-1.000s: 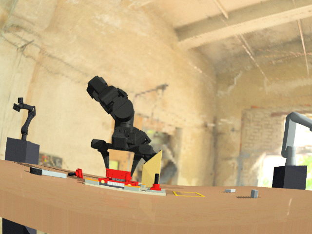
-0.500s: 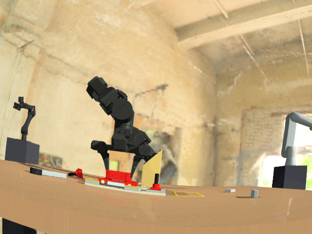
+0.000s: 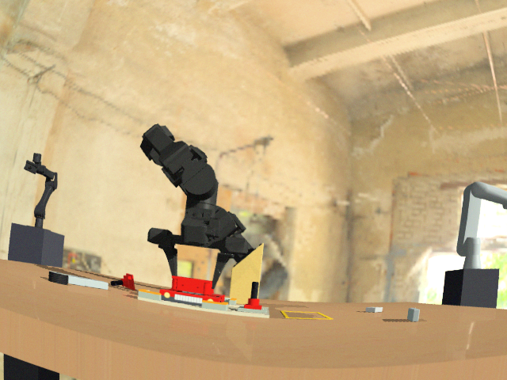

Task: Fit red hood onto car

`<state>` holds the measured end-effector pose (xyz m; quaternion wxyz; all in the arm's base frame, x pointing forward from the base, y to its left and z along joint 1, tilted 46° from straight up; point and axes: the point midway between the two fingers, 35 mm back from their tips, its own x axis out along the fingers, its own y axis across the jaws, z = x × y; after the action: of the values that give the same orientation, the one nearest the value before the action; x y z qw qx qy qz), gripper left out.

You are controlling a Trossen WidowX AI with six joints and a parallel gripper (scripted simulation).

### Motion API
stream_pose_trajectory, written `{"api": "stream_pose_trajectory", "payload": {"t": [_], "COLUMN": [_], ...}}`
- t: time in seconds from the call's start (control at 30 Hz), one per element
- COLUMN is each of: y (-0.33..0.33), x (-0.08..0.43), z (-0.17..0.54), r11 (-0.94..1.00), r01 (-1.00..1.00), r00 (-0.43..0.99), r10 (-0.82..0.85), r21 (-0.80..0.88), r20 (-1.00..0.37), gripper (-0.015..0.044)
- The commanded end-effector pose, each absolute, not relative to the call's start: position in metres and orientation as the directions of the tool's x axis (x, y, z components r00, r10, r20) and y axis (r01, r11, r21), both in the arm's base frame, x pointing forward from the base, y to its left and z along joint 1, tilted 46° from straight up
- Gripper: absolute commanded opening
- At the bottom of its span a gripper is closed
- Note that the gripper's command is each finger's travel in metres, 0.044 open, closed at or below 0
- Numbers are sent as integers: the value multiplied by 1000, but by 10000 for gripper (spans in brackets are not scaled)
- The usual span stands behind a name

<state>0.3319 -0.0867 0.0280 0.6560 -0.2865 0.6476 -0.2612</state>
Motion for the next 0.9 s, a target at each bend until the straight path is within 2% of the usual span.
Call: {"api": "stream_pose_trajectory", "payload": {"t": [0.0,0.03,0.2,0.4,0.87], "y": [-87,-87,-81,-37,-35], "x": [332,332,333,330,330], "z": [28,28,33,75,77], "r11": [699,699,700,698,698], "r01": [-29,-29,-29,-29,-29], "r00": [25,25,26,29,29], "r10": [-714,-714,-713,-715,-715], "r21": [-714,-714,-714,-715,-716], "r20": [-700,-700,-701,-699,-698], "gripper": [420,440,440,440,440]}}
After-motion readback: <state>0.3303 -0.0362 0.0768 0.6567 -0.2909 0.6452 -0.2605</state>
